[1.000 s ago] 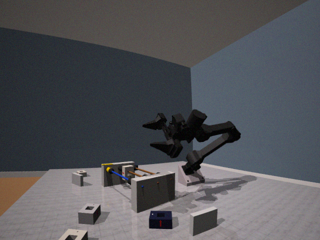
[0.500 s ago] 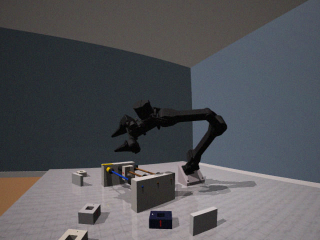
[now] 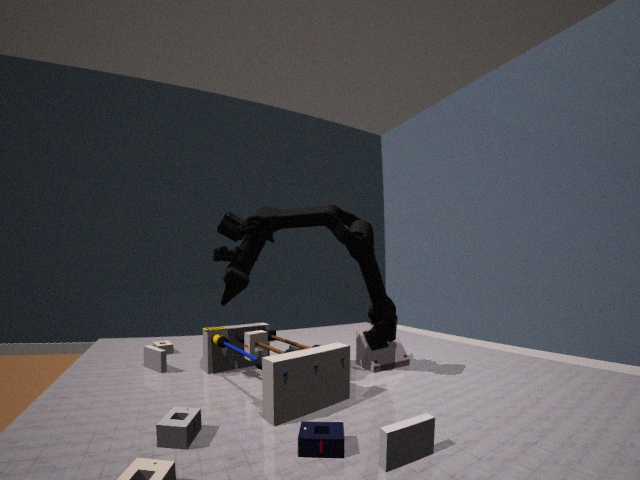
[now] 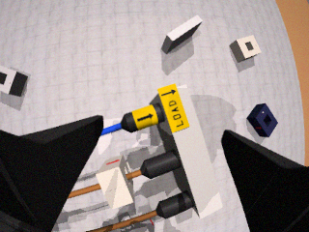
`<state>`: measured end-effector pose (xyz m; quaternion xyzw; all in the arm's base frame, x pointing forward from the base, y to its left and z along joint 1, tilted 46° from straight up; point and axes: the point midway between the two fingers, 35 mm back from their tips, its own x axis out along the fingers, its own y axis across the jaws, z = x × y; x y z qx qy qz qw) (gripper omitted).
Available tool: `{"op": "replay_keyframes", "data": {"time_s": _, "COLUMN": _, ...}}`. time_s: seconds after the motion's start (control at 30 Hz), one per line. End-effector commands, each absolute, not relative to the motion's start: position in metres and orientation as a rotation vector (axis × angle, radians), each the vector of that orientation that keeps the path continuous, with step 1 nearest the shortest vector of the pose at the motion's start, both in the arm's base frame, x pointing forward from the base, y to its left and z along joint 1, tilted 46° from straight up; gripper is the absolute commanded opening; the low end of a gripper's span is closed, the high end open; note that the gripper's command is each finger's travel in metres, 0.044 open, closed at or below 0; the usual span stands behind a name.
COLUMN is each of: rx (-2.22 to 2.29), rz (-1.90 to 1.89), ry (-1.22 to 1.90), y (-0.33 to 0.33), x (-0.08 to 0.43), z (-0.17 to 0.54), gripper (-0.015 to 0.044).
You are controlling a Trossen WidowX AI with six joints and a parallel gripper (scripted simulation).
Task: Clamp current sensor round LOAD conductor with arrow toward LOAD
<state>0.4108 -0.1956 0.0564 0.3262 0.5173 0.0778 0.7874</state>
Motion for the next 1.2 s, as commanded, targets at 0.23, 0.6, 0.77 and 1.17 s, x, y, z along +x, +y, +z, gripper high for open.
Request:
{"op": "replay_keyframes", "data": {"time_s": 0.23, "rx": 0.875, "rz": 0.202, "ry": 1.161, "y": -0.209, "x": 0.401, "z": 0.032, "gripper": 0.044}}
{"op": "replay_keyframes", "data": {"time_s": 0.6, "rx": 0.875, "rz": 0.202, "ry": 1.161, "y": -0.209, "x": 0.401, "z": 0.032, "gripper": 0.044}}
{"op": "replay_keyframes", "data": {"time_s": 0.77, "rx": 0.823, "rz": 0.24, "ry": 1.188, "y": -0.202, "x": 0.385, "z": 0.029, "gripper": 0.044}}
{"op": "replay_keyframes", "data": {"time_s": 1.17, "rx": 0.45, "rz": 0.709, "ry": 1.324, "y": -0.118, "x": 0.234, "z": 0.018, "gripper": 0.044}}
